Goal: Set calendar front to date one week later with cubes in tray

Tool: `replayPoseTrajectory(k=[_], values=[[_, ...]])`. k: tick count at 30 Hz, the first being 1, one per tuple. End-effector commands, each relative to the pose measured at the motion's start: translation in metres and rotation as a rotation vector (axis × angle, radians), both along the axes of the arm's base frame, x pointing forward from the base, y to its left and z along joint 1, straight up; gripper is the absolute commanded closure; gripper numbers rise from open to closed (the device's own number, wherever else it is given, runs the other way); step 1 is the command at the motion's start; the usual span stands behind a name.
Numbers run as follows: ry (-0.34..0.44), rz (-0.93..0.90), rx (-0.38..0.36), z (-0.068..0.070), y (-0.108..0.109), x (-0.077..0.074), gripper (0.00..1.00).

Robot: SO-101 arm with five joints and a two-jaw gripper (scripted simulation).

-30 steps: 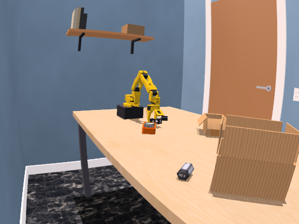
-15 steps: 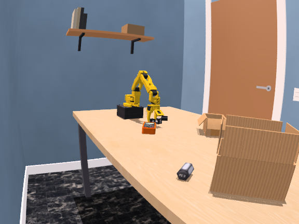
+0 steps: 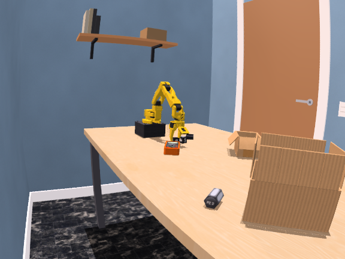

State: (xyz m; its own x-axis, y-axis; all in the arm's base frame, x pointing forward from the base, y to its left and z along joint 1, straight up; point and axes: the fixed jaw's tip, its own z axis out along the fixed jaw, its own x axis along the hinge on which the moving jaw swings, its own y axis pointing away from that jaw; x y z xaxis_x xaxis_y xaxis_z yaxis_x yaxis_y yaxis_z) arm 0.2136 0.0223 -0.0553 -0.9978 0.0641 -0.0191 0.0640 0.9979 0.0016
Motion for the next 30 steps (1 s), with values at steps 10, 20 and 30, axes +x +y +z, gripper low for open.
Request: replayPoseTrajectory(k=[10,20,30], values=[[0.010,0.000,0.000,-0.0030,0.0021,-0.0027,0.71],[0.010,0.000,0.000,-0.0030,0.0021,-0.0027,0.64],[0.010,0.000,0.000,-0.0010,0.0021,-0.0024,0.64]])
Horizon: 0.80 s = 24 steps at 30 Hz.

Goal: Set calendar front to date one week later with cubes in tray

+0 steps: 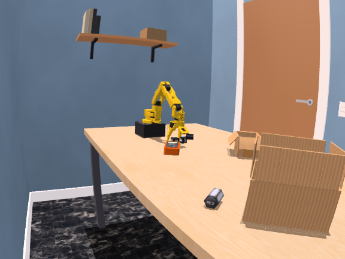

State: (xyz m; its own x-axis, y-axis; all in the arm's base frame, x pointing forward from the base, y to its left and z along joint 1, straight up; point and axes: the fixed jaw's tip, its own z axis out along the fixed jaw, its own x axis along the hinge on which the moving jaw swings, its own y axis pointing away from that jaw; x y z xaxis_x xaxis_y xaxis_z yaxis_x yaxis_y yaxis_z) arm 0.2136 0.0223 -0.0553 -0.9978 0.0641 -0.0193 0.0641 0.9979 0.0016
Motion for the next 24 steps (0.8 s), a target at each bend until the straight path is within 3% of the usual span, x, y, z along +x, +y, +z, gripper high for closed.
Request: replayPoseTrajectory(k=[1,19,24], values=[[0.011,0.000,0.000,0.000,0.002,-0.002,0.64],[0.011,0.000,0.000,0.049,0.002,-0.002,0.64],[0.011,0.000,0.000,0.056,0.002,-0.003,0.64]])
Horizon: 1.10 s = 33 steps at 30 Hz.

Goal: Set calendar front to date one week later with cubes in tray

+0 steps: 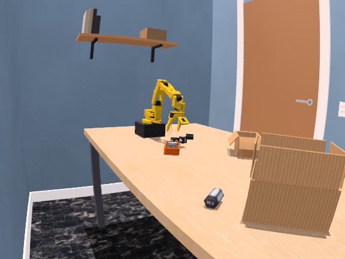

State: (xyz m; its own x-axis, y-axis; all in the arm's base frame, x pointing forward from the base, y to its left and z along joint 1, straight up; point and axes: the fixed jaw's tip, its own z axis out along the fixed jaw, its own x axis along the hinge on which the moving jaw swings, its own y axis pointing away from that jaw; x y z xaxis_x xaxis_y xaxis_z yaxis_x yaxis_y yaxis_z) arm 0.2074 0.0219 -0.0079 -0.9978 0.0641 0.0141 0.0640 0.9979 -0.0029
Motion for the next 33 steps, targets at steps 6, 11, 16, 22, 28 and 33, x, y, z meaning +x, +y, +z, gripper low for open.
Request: replayPoseTrajectory(k=[6,11,16,22,28,33], values=[[-0.023,0.000,0.003,0.009,0.002,0.003,0.64],[-0.023,0.000,0.003,0.009,0.002,0.003,0.64],[-0.023,0.000,0.003,0.009,0.002,0.003,0.64],[-0.023,0.000,0.003,0.009,0.002,0.003,0.64],[-0.052,0.000,0.005,0.014,0.003,0.006,0.64],[-0.153,0.000,0.013,0.034,0.004,0.017,0.64]])
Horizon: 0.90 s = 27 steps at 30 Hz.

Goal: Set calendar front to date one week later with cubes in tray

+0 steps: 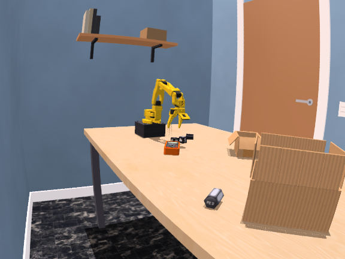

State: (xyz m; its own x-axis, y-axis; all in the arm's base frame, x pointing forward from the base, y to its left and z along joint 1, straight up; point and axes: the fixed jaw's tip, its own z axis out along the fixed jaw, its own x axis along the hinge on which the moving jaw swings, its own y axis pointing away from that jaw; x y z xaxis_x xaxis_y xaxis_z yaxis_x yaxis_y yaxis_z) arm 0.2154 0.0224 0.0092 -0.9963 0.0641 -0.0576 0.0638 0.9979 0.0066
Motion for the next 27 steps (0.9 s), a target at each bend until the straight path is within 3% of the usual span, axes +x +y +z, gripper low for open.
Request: replayPoseTrajectory(k=[1,4,6,11,15,27], values=[[-0.109,0.000,0.010,0.022,0.003,0.011,0.65],[-0.200,0.000,0.017,0.041,0.004,0.019,0.65],[-0.200,0.000,0.017,0.041,0.004,0.019,0.65],[-0.345,0.001,0.029,0.071,0.004,0.026,0.65],[-0.420,0.001,0.035,0.087,0.005,0.029,0.65],[-0.449,0.003,0.037,0.093,0.005,0.029,0.65]])
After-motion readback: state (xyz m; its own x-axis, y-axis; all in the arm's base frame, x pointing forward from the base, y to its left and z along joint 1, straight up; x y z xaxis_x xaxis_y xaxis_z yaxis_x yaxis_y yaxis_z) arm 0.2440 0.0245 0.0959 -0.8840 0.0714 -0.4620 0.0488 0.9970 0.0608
